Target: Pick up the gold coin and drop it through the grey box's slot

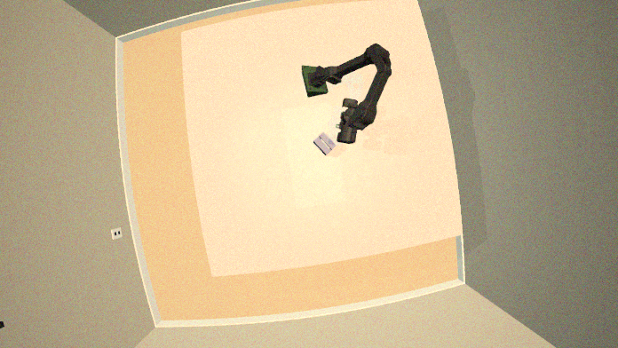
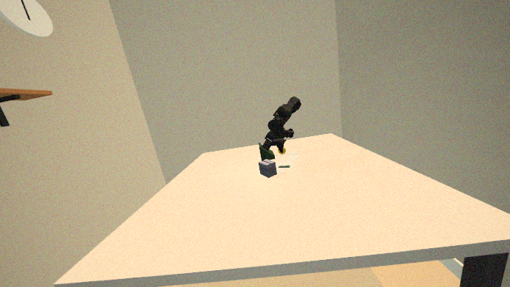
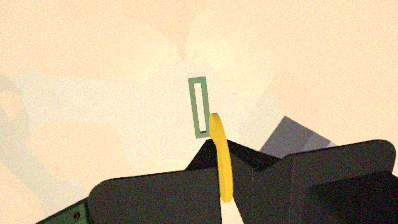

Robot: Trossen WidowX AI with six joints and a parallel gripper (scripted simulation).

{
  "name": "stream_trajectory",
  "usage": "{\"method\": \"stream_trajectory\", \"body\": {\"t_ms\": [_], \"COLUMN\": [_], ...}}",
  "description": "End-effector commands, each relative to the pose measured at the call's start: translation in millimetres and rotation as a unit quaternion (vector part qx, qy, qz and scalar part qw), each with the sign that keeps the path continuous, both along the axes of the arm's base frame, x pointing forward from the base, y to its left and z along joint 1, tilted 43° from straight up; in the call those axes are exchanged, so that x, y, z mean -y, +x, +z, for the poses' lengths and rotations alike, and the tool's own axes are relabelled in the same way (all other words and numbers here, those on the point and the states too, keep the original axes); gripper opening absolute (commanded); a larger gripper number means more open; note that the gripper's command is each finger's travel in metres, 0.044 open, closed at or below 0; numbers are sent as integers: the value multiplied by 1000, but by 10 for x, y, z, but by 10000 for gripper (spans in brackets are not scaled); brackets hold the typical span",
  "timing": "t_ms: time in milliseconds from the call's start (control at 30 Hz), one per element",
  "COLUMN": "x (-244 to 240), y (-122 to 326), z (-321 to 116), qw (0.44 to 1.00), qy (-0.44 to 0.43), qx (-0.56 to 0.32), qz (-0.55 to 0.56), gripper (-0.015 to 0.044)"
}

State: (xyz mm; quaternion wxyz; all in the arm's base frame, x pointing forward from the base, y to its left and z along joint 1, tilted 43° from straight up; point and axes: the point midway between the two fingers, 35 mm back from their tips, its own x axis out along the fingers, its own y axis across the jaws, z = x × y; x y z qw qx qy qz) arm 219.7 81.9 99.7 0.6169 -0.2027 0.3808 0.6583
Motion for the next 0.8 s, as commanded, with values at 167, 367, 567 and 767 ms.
{"method": "stream_trajectory", "body": {"t_ms": [167,367,567,767], "x": [61,68,75,82], "y": [6,18,30,41], "z": [83,79,75,72], "qw": [999,991,972,947], "qy": [-7,-23,-38,-51], "qx": [-22,-88,-153,-209], "qz": [-27,-101,-174,-237], "gripper": [0,0,0,0]}}
